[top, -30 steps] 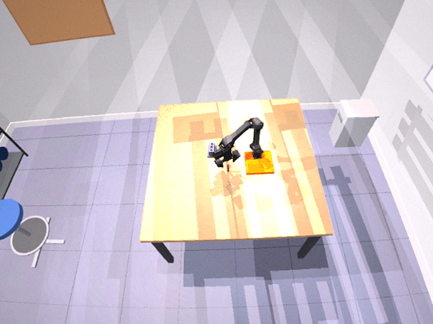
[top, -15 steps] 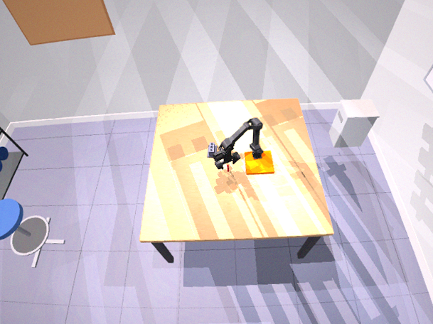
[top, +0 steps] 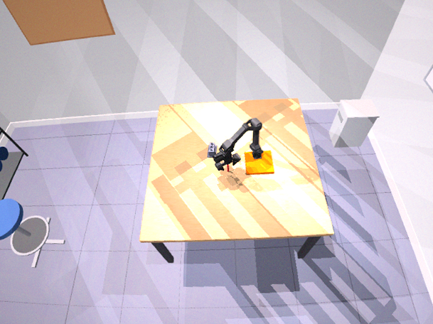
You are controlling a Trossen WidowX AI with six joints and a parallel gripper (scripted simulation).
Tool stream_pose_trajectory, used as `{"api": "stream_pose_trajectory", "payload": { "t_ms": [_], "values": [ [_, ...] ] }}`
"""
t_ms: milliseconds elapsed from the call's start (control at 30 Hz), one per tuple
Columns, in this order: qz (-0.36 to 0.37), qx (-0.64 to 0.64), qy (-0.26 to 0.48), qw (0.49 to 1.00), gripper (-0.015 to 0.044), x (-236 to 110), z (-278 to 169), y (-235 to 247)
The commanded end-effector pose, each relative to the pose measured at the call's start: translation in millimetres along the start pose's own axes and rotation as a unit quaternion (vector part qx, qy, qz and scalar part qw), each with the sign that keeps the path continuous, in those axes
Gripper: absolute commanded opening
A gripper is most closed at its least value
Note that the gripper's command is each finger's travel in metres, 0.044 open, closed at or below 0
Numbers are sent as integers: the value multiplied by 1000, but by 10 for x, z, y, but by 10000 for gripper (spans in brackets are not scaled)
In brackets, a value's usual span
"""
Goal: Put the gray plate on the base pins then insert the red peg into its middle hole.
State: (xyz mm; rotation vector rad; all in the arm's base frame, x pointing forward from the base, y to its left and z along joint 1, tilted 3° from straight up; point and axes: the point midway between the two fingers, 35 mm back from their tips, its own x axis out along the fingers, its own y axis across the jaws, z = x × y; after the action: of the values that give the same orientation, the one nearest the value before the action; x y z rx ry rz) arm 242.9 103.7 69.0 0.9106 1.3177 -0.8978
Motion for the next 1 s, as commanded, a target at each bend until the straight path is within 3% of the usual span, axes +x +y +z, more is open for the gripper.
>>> {"api": "stream_pose_trajectory", "payload": {
  "t_ms": [0, 367, 967],
  "values": [
    [0, -1, -2, 1000, 282, 10, 5, 1],
    [0, -1, -2, 1000, 0, 10, 5, 1],
    [0, -1, -2, 1000, 0, -5, 5, 5]
  ]
}}
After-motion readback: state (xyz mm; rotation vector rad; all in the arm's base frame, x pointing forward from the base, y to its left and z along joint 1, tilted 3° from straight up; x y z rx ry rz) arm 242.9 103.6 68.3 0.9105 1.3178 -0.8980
